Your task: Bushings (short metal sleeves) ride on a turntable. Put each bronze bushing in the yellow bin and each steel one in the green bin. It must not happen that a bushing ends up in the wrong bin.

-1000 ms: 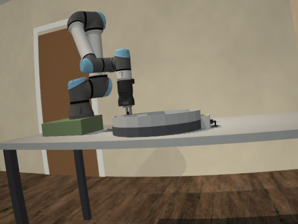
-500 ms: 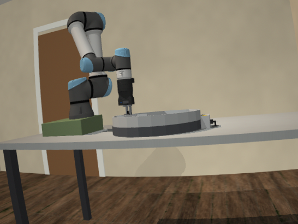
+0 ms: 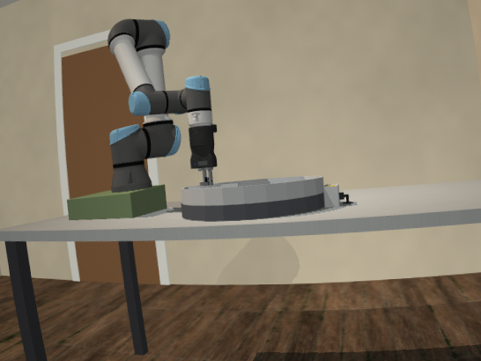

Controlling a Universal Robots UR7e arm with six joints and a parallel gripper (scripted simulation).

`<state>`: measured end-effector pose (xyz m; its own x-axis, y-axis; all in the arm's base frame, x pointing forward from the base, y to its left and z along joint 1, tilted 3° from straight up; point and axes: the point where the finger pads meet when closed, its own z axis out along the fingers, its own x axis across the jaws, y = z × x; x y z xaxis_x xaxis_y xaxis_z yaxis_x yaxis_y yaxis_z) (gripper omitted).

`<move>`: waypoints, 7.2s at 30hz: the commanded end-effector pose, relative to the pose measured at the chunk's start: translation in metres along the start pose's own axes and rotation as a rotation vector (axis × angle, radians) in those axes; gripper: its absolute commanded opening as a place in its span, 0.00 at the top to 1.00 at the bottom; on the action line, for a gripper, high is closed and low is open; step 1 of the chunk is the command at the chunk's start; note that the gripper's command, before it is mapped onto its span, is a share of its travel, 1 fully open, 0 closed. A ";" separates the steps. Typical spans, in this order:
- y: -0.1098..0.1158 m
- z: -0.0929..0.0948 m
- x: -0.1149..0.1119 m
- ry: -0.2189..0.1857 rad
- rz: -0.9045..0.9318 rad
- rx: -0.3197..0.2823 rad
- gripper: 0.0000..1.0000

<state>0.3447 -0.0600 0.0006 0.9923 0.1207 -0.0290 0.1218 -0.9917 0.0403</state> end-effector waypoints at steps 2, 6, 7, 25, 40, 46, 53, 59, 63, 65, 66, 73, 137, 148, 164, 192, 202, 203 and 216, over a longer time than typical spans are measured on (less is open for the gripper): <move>0.000 -0.002 0.000 0.001 0.000 -0.001 1.00; 0.000 -0.002 0.000 0.001 0.000 -0.001 1.00; 0.000 -0.002 0.000 0.001 0.000 -0.001 1.00; 0.000 -0.008 0.000 0.001 0.000 -0.001 1.00; 0.000 -0.012 0.000 0.001 0.000 -0.001 1.00; 0.000 -0.014 0.000 0.001 0.000 -0.001 1.00; 0.000 -0.020 0.000 0.001 0.000 -0.001 1.00; 0.000 -0.041 0.000 0.001 0.000 -0.001 1.00; 0.000 -0.057 0.000 0.001 0.000 -0.001 1.00; 0.000 -0.068 0.000 0.001 0.000 -0.001 1.00; 0.000 -0.068 0.000 0.001 0.000 -0.001 1.00; 0.000 -0.068 0.000 0.001 0.000 -0.001 1.00; -0.325 -0.068 0.120 0.000 -1.396 -0.001 1.00; -0.325 -0.068 0.120 0.001 -1.395 -0.001 1.00; -0.325 -0.041 0.120 0.002 -1.396 -0.001 1.00; -0.325 0.014 0.120 0.002 -1.396 -0.001 1.00; -0.325 0.022 0.120 0.002 -1.396 -0.001 1.00; -0.325 0.023 0.120 0.002 -1.396 -0.001 1.00; -0.325 0.027 0.120 0.002 -1.396 -0.001 1.00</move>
<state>0.4236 0.2758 -0.0420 0.0523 0.9976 -0.0447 0.9983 -0.0533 -0.0216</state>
